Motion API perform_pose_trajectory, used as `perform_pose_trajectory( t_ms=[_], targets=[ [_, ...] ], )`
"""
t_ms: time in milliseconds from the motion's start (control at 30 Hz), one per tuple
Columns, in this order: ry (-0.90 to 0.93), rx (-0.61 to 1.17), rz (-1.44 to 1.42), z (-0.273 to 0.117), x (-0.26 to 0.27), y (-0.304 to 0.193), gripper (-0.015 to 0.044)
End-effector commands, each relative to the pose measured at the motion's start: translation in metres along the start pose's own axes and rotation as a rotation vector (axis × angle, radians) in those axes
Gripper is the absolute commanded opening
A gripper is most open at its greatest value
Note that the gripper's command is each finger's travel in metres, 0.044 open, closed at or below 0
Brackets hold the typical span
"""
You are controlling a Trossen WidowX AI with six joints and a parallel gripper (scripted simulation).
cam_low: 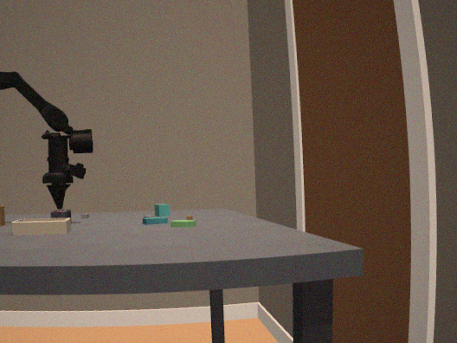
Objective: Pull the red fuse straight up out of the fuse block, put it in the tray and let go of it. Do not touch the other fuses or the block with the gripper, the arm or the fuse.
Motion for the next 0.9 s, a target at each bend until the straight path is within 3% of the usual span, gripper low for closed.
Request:
perform_pose_trajectory(
  t_ms=[0,867],
  targets=[
    [-0.007,0.006,0.004,0.003,-0.001,-0.001,0.0064],
    [-0.007,0.006,0.004,0.013,-0.001,-0.001,0.0064]
  ],
)
Point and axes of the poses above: the point midway between the two fingers, 35 mm back from their tips, its own z axis out along the fingers, its own x axis across the jaws, y = z × x, the point moved 3 cm from there along -z, back along the fingers, and after that the axes turned 9 degrees about z, right-handed, at the moved point
